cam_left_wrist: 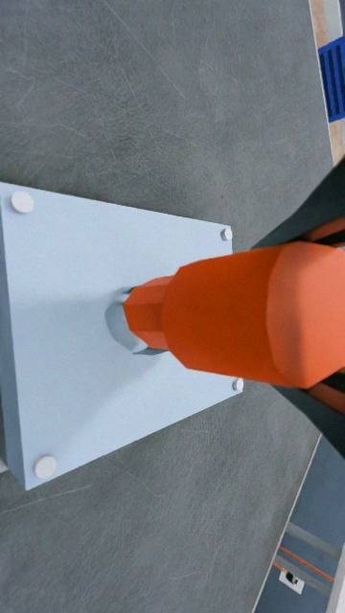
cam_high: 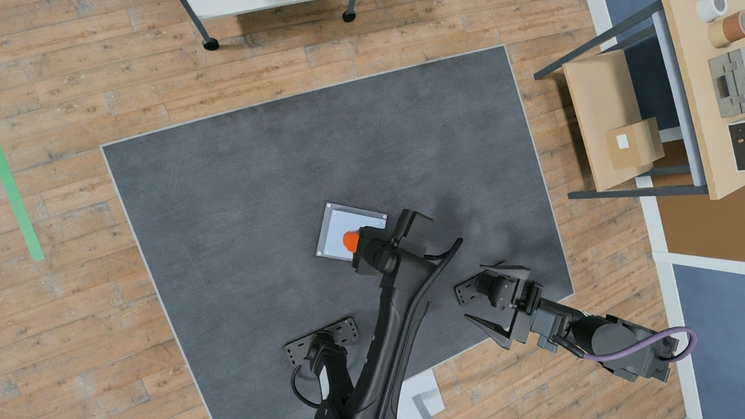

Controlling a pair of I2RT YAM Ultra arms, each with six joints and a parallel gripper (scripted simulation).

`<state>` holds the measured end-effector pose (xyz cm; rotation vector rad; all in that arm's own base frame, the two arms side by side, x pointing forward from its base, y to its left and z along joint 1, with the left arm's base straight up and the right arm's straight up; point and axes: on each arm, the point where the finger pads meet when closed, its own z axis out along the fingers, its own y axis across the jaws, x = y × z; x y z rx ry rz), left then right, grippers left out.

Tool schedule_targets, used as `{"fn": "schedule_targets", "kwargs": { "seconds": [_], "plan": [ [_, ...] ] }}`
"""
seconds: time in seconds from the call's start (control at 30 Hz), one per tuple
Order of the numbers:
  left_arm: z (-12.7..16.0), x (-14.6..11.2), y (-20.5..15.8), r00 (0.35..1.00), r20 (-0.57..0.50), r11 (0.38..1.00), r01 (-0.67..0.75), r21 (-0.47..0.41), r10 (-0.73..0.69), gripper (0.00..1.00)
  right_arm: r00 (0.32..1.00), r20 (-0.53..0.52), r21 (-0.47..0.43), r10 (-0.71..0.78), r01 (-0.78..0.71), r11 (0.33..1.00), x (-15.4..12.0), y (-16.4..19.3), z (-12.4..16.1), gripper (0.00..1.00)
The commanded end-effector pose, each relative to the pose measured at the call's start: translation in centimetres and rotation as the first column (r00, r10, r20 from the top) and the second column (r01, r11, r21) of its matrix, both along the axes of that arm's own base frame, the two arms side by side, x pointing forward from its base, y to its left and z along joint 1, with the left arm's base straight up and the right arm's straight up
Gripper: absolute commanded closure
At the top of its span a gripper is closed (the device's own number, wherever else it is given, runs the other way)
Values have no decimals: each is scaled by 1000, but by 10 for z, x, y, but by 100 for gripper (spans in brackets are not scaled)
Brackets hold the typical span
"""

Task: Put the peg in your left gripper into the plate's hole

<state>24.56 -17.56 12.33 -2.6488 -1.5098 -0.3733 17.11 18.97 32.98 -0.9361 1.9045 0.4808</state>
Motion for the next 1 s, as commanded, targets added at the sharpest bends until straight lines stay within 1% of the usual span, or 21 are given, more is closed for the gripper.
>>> {"fn": "schedule_targets", "kwargs": {
  "seconds": [0.0,0.17,0.2,0.27,0.37,0.43,0.5,0.97],
  "plan": [
    [6,5,-1,1000,28,1000,-6,-16,6,60,1000,4,12,-1,1,1000,-4,-3,8,0],
    [3,11,-5,1000,21,1000,-2,-17,2,60,1000,4,12,-1,1,1000,-4,-3,8,0],
    [4,11,-5,999,35,1000,-5,-23,5,60,1000,4,12,-1,1,1000,-4,-3,8,0],
    [5,9,-4,998,55,1000,-7,-30,9,60,1000,4,12,-1,1,1000,-4,-3,8,0],
    [2,0,0,999,32,1000,-4,-16,5,60,1000,4,12,-1,1,1000,-4,-3,8,0],
    [1,3,-5,1000,26,1000,-3,-21,4,60,1000,4,12,-1,1,1000,-4,-3,8,0],
    [4,7,-7,999,52,999,-3,-35,5,60,1000,4,12,-1,1,1000,-4,-3,8,0],
    [4,3,-4,998,59,999,-2,-36,4,60,1000,4,12,-1,1,1000,-4,-3,8,0]
  ]
}}
